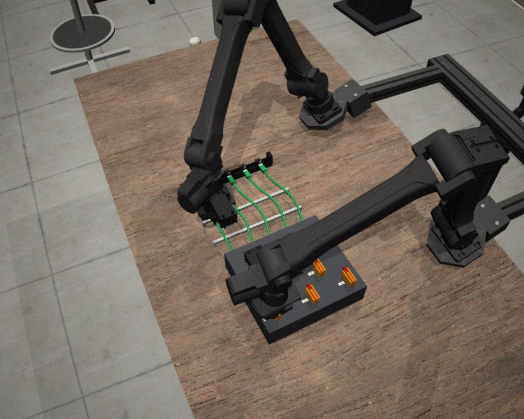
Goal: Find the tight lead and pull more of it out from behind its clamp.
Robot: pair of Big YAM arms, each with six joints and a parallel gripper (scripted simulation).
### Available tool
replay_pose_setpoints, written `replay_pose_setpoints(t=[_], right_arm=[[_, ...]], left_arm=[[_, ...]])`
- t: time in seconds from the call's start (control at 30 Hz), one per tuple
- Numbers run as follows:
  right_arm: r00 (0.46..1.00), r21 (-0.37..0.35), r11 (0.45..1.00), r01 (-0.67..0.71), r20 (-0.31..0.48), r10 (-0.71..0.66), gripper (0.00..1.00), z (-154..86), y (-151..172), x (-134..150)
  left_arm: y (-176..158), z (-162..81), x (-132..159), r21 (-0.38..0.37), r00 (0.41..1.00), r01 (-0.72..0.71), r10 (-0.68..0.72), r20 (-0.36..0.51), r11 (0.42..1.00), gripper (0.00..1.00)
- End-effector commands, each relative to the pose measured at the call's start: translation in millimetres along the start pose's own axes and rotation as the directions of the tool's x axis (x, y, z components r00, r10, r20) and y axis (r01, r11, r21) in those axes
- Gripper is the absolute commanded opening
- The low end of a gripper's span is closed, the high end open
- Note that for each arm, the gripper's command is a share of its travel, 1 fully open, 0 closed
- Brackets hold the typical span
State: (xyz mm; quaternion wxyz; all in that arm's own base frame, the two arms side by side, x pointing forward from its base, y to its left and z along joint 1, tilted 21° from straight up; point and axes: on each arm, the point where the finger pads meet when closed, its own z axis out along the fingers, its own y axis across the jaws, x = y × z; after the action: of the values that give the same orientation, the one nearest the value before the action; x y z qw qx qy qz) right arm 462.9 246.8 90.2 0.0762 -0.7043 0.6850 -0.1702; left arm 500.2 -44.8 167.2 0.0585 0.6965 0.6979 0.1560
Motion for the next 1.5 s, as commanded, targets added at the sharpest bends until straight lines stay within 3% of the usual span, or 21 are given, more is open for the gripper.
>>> replay_pose_setpoints(t=[0.0,0.67,1.03,1.13,1.47], right_arm=[[0.999,0.032,0.999,-0.035,-0.019,0.035,0.0,-22.5,-18.6,30.8],[0.999,0.028,0.999,-0.038,-0.031,0.039,0.0,-31.9,-14.1,52.6],[0.999,0.042,0.998,-0.043,-0.027,0.044,0.0,-37.3,-20.7,52.9],[1.0,-0.007,1.0,0.019,0.001,-0.019,0.0,-34.8,5.3,47.5],[1.0,0.011,1.0,0.013,0.01,-0.013,0.0,-40.8,-4.0,44.8]], left_arm=[[8.0,-71.9,0.8,-0.051,1.0,-0.004,0.004,0.01,0.999,0.05],[8.0,-71.9,0.8,-0.051,1.0,-0.004,0.004,0.01,0.999,0.05],[8.0,-71.9,0.8,-0.051,1.0,-0.004,0.004,0.01,0.999,0.05],[8.0,-71.9,0.8,-0.051,1.0,-0.004,0.004,0.01,0.999,0.05],[8.0,-71.9,0.8,-0.051,1.0,-0.004,0.004,0.01,0.999,0.05]])
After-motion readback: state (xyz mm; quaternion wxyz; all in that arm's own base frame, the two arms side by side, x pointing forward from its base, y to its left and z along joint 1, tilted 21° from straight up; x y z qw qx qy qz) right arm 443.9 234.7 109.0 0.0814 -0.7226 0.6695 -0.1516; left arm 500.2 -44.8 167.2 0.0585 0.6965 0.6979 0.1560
